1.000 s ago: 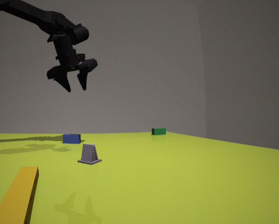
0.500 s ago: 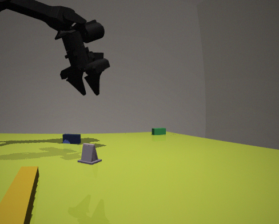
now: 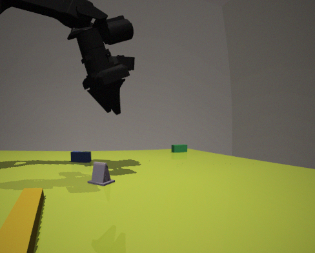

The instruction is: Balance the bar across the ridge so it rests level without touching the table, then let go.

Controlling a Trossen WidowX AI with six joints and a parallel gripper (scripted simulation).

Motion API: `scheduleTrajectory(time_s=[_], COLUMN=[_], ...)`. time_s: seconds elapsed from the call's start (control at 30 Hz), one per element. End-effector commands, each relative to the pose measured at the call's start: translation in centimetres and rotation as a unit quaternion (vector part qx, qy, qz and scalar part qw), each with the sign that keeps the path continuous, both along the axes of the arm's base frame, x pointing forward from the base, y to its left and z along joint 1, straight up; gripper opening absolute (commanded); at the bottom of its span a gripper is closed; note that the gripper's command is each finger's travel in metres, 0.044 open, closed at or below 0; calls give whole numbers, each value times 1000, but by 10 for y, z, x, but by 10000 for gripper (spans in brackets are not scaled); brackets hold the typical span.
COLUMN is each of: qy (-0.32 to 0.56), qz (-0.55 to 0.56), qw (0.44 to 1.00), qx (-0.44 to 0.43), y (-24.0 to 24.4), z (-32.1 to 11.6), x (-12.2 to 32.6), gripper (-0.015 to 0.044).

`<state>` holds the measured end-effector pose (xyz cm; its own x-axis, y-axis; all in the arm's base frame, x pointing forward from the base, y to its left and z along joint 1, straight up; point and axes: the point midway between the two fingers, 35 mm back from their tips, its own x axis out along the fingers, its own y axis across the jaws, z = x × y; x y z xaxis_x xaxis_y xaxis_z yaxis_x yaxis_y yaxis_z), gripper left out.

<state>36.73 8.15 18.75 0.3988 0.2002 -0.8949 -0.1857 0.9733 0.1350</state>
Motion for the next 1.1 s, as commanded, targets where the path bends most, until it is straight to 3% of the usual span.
scheduleTrajectory(time_s=[0.0, 0.5, 1.07], qy=[22, 80, 134], qz=[-50, -242, -441], qw=[999, 967, 887], qx=[0, 16, 35], y=[-22, -108, -196], z=[-10, -28, -46], x=[1, -9, -46], gripper=[315, 315, 315])
